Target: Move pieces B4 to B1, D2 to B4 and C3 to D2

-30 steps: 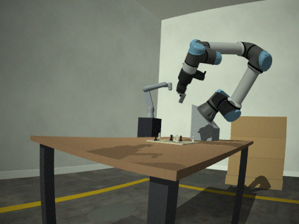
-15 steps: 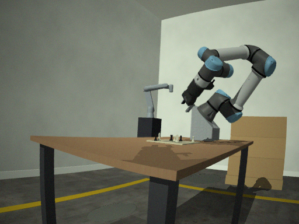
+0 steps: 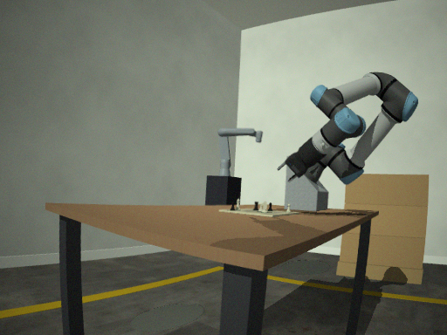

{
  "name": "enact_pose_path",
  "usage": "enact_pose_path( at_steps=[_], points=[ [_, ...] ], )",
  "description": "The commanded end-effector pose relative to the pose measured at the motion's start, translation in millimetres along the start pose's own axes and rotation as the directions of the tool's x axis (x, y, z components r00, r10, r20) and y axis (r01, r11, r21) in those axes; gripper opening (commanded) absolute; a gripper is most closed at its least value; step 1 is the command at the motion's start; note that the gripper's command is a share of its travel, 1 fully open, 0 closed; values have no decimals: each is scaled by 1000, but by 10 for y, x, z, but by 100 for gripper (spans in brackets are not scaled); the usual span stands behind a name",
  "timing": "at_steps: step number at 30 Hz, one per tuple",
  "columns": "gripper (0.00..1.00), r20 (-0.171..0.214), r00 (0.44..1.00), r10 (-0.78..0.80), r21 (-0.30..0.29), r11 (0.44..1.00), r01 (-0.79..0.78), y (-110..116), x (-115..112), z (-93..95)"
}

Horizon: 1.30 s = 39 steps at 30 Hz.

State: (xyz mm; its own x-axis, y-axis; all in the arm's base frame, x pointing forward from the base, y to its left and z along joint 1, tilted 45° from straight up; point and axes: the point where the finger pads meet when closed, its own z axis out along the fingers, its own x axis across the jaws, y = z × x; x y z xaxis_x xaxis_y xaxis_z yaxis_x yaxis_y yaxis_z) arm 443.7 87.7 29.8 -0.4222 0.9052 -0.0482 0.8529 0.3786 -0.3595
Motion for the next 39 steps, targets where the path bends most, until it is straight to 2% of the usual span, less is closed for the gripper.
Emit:
enact_pose_path(
  at_steps=[1,3,4,10,12,19,25,33,39],
  points=[
    [100,50,975,-215,-30,976,217,136,218,-45],
    [100,78,945,-316,-33,947,320,200,336,-67],
    [100,78,945,-316,-33,947,320,200,336,-67],
    [100,153,814,-560,-22,821,570,357,667,-128],
    [100,153,814,-560,-22,821,570,357,667,-128],
    [100,212,647,-732,12,664,747,478,976,-181],
    [100,239,545,-804,38,568,822,534,1147,-209],
    [100,250,494,-833,52,521,852,558,1228,-222],
    [100,253,483,-838,55,511,858,563,1245,-225]
  ],
)
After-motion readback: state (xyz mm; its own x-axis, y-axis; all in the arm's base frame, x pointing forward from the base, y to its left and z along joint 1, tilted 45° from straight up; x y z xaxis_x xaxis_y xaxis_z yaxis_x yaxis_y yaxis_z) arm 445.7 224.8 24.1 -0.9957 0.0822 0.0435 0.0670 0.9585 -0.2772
